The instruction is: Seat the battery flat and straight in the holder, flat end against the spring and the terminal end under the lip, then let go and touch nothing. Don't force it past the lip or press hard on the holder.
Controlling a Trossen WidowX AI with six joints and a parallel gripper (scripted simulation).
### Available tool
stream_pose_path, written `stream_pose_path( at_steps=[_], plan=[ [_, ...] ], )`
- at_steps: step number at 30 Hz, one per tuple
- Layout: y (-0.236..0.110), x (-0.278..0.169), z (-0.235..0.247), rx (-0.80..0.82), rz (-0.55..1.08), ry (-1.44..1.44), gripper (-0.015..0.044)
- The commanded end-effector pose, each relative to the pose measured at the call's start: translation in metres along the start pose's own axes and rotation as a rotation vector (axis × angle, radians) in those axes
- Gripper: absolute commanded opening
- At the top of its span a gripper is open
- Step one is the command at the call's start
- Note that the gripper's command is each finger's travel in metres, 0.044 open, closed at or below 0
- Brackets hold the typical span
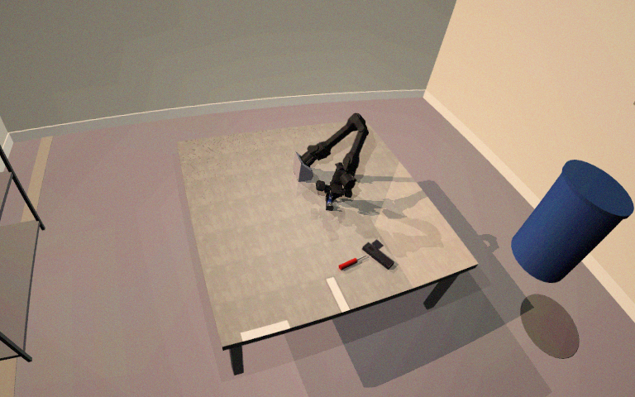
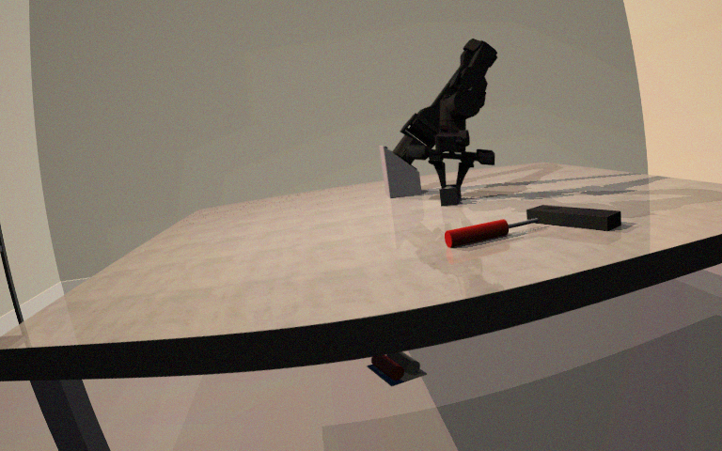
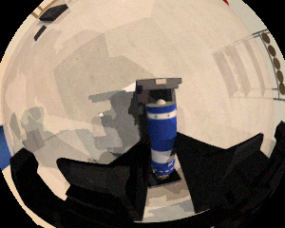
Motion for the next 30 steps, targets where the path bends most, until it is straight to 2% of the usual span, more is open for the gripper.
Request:
stream_pose_path(
  at_steps=[1, 20, 30],
  plan=[
    [0.002, 0.001, 0.000, 0.002, 0.040, -0.001, 0.0077],
    [0.004, 0.015, 0.002, -0.004, 0.142, -0.008, 0.0077],
    [0.005, 0.022, 0.002, -0.006, 0.145, -0.008, 0.0077]
  ],
)
Point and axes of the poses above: the point midway between the two fingers, 35 mm back from their tips, its own y axis out along the fingers, its own z axis across the jaws, x = y × z, the point moved 9 cm from there along -y, back along the fingers, and after that the axes turned 1 degree about -y, right-handed, at the moved point
